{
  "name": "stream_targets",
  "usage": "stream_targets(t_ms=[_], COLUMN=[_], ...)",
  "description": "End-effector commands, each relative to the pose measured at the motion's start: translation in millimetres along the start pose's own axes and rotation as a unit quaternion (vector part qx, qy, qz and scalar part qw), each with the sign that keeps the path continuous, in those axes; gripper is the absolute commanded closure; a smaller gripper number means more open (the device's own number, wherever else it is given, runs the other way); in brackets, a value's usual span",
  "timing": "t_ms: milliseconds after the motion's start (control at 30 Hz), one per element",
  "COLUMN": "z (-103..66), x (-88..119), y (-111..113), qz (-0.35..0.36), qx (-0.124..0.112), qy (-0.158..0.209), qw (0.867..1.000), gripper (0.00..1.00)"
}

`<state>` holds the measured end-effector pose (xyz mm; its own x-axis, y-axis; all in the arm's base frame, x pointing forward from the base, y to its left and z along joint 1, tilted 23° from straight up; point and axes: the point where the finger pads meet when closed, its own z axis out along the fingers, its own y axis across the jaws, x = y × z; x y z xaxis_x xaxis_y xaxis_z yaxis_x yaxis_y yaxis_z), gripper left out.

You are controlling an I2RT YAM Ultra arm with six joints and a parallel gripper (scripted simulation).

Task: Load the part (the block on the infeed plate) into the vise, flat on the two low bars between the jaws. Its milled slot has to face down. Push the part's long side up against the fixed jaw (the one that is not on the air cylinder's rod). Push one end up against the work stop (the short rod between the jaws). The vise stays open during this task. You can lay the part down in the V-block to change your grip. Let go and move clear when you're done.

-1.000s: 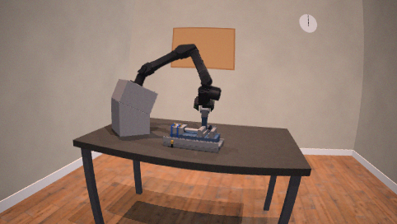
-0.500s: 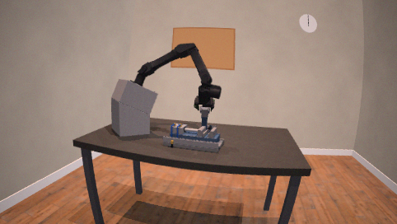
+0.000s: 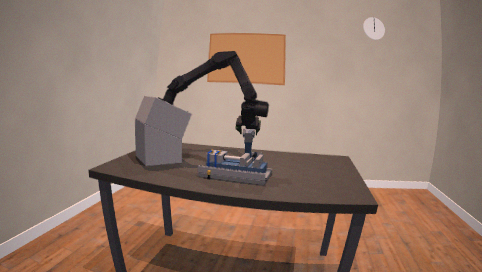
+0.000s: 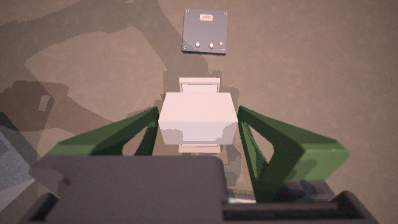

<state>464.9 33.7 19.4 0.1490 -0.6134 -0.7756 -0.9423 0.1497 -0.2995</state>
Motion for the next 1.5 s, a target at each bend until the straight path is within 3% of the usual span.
stream_targets(t_ms=[0,100,233,633,1467], z=[-1.4,-8.4,-1.4,-1.4,-1.9], x=[-5.1,0.6,-5.2,-5.3,-6.0], y=[-0.6,-2.6,-0.6,-0.7,0.6], qz=[-0.003,0.003,-0.003,-0.003,0.001], qx=[0.004,0.011,0.004,0.005,0.003], qy=[0.014,0.021,0.032,0.074,0.191], qw=[1.000,1.000,0.999,0.997,0.982], gripper=[0.19,0.19,0.19,0.19,0.19])
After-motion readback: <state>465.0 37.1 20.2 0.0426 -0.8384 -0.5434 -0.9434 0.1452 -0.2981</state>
